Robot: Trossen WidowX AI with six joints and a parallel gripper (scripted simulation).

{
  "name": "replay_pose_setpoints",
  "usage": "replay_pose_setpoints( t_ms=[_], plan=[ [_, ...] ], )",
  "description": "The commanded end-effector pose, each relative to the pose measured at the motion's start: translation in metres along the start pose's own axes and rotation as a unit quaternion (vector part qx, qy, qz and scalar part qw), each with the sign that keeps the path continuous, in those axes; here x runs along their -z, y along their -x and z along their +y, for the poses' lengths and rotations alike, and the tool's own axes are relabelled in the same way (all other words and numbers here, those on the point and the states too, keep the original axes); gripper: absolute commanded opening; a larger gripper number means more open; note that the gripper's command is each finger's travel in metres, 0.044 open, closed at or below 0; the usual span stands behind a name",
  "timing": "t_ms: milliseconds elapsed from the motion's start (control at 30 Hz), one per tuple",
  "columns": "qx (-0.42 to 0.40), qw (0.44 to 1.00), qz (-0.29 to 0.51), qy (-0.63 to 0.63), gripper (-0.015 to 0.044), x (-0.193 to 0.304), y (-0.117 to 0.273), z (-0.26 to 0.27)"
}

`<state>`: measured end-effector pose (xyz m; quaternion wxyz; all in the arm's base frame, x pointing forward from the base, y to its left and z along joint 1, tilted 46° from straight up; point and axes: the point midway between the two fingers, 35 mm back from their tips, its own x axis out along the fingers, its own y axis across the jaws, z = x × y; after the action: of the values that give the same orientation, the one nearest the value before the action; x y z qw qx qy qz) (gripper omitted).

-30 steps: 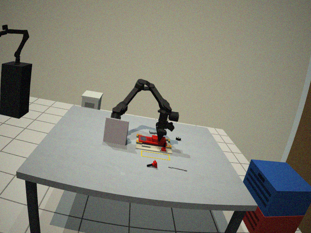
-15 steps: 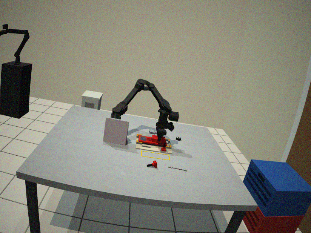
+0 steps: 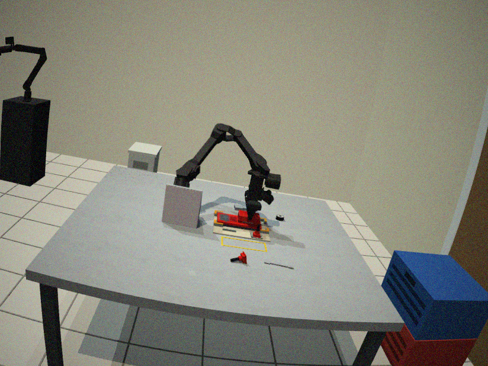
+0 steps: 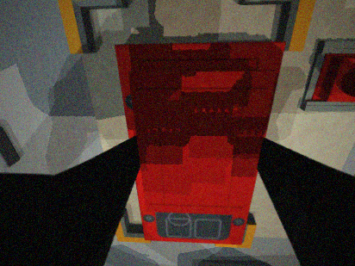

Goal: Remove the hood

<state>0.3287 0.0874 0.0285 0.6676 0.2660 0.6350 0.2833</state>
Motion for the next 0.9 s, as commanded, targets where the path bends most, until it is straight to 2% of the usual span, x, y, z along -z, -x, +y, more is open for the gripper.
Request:
replay_pose_setpoints(
  t_ms=[0, 867],
  plan=[
    [0.001, 1.0, -0.003, 0.004, 0.0, -0.002, 0.005, 0.0],
    [0.002, 1.0, -0.003, 0.003, 0.0, -0.003, 0.028, 0.0]
  ],
)
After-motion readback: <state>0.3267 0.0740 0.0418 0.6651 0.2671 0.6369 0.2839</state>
